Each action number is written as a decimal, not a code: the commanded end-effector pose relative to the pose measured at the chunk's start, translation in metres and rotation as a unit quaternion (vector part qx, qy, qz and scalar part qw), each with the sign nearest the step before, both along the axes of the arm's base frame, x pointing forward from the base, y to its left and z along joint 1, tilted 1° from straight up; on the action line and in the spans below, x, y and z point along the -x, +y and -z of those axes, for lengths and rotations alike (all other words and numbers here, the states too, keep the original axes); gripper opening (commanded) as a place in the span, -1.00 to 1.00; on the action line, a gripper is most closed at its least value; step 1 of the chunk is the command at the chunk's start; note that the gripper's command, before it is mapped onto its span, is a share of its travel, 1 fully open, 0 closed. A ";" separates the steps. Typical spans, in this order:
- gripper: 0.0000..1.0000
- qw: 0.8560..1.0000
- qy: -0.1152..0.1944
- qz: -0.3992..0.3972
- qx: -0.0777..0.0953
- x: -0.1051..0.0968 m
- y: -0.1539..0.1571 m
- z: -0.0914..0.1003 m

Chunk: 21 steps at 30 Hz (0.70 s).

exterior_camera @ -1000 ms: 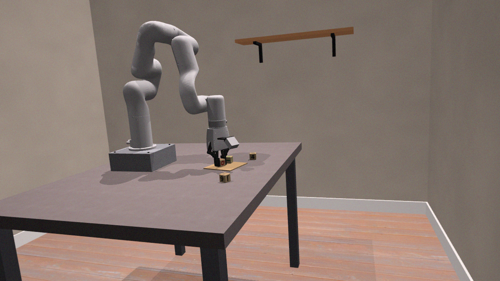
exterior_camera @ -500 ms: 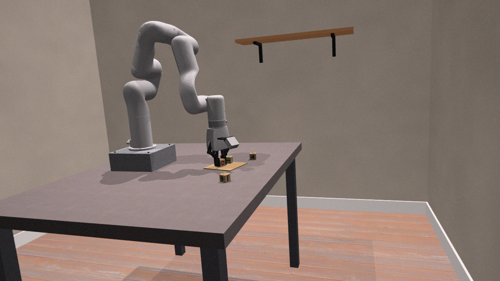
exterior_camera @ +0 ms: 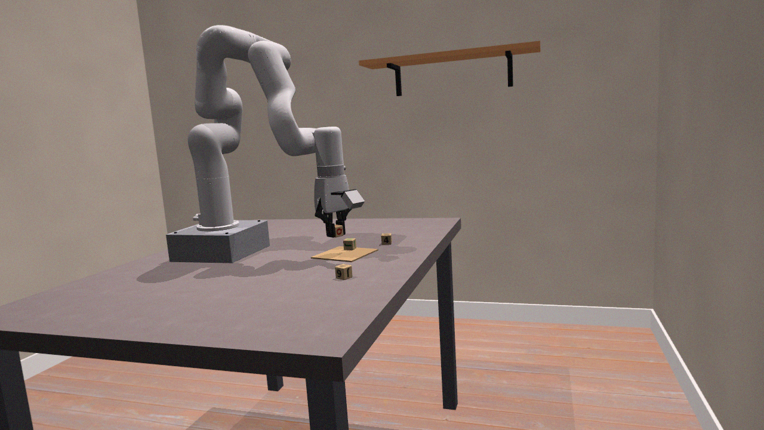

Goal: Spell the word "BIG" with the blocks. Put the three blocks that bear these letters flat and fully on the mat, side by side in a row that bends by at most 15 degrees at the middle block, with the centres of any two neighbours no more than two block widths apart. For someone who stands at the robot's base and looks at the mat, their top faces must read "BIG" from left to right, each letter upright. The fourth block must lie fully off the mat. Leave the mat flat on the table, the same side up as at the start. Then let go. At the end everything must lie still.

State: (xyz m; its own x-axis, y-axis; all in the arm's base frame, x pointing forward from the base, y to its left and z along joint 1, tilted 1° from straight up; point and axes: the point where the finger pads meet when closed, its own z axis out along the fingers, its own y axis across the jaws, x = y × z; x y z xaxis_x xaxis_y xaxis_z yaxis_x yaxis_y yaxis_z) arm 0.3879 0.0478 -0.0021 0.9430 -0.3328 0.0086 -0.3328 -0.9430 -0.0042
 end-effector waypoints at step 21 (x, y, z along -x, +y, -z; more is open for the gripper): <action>-0.47 1.000 -0.001 0.003 0.000 0.000 0.001 -0.048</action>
State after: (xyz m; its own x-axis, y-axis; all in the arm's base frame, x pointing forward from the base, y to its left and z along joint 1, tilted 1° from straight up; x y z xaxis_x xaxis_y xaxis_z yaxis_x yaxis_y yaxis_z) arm 0.3862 0.0485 0.0446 0.9425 -0.3341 0.0062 -0.3341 -0.9425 -0.0031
